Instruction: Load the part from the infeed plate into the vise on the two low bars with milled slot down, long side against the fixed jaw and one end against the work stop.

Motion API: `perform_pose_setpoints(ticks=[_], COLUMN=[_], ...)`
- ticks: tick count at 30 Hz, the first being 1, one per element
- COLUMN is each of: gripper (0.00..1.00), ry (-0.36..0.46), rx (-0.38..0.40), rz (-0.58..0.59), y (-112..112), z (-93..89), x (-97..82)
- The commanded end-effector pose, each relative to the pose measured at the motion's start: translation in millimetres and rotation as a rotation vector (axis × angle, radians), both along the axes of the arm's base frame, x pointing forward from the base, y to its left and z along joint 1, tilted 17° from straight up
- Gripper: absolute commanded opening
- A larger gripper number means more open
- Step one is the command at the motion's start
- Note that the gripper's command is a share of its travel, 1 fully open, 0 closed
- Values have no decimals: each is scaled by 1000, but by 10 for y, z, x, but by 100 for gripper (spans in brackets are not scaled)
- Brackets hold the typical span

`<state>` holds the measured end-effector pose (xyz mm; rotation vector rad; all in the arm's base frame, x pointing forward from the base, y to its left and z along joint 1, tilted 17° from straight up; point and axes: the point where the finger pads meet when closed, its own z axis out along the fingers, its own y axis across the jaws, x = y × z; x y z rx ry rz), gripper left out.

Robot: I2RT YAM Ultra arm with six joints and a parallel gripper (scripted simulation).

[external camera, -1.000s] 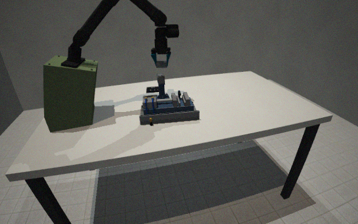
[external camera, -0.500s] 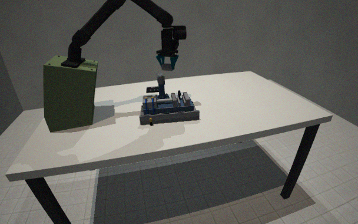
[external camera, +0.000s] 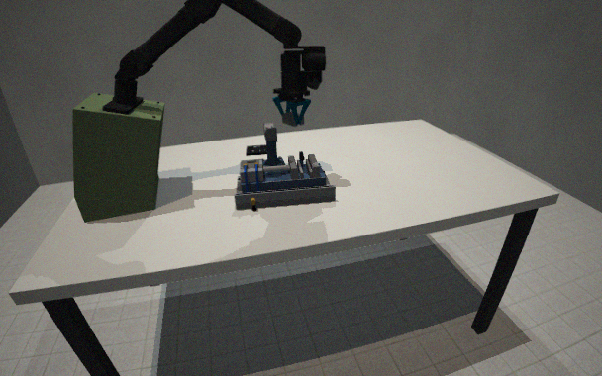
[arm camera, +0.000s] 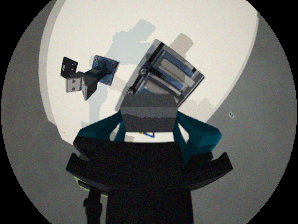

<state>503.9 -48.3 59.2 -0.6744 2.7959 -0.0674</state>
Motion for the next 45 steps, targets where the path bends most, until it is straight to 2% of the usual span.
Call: perform_pose_setpoints(ticks=[1, 12, 17, 18, 20, 22, 31, 45], gripper=[0, 0, 0, 0, 0, 0, 0, 0], ry=[-20, -22, -42, -20, -16, -33, -38, -34], rx=[50, 128, 143, 147, 155, 162, 177, 174], rz=[-110, -380, -430, -447, -474, -495, -546, -546], y=[-62, -473, -555, -577, -619, -655, -736, -733], z=[226, 266, 368, 262, 245, 330, 358, 340], x=[71, 125, 135, 130, 131, 137, 139, 141])
